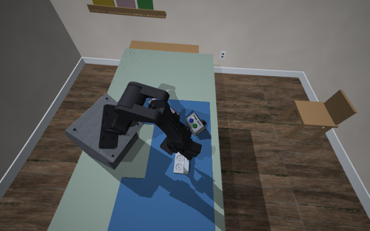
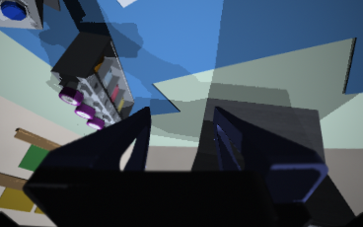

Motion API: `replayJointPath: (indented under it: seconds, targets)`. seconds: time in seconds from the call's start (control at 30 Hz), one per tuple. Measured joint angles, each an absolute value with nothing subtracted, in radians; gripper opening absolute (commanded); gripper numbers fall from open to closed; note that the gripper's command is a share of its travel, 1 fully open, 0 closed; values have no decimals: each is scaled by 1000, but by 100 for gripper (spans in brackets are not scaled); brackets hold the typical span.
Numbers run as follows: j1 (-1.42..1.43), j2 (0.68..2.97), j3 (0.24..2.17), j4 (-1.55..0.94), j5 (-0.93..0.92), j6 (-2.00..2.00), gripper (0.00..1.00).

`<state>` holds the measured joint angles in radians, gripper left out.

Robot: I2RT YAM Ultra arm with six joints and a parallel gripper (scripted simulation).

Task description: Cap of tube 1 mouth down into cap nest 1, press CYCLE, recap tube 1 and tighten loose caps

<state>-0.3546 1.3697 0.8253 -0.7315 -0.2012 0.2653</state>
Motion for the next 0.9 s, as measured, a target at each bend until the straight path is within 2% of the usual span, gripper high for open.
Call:
replayJointPath:
  seconds: [0.9]
  targets:
    - [56,1500,783,-552,151,-87,49]
